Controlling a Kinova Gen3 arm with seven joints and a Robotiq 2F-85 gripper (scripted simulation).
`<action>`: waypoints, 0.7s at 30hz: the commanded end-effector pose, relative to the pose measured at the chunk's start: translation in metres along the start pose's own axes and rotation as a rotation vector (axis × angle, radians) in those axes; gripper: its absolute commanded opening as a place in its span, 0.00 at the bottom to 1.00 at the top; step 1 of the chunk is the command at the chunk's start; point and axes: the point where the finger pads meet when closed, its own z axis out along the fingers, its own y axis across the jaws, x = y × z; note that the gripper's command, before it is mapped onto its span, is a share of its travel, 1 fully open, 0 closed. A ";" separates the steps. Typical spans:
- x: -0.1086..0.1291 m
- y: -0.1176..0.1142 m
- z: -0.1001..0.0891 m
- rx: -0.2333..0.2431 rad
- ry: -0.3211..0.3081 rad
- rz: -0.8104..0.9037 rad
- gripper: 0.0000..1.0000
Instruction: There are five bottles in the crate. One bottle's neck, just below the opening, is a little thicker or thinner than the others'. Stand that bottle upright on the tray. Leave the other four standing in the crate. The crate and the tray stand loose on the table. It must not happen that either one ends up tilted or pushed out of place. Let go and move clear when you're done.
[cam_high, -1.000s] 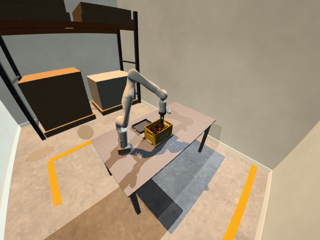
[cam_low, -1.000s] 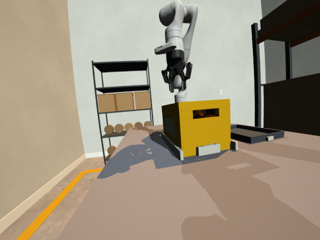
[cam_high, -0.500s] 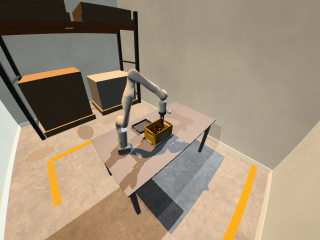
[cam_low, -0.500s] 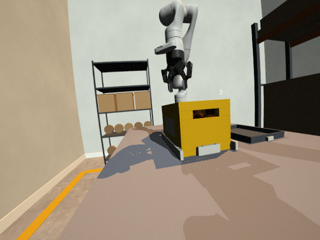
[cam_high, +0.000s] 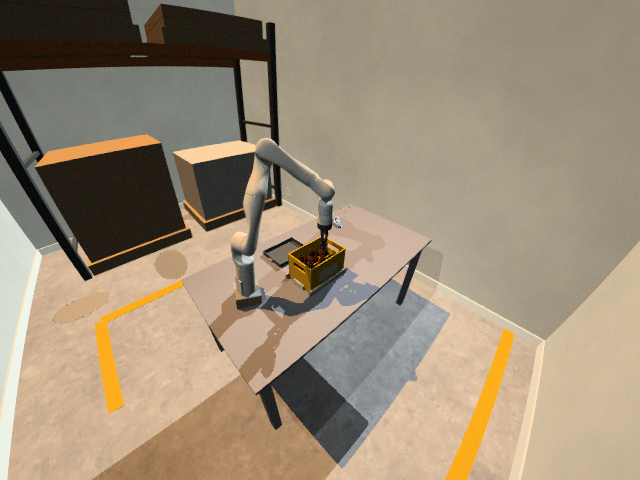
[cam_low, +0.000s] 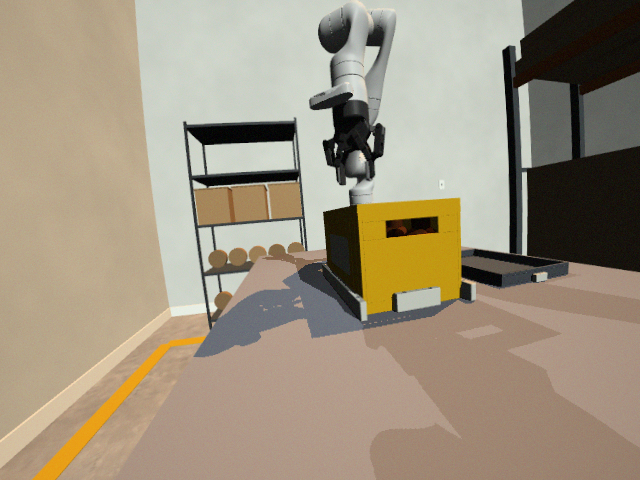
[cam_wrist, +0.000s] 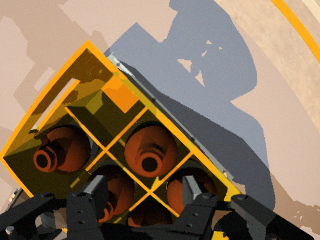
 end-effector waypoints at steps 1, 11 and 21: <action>0.000 0.000 0.000 0.000 0.000 0.001 0.64; 0.000 0.001 0.009 0.000 0.000 0.001 0.64; 0.000 0.001 0.020 0.000 0.000 0.001 0.64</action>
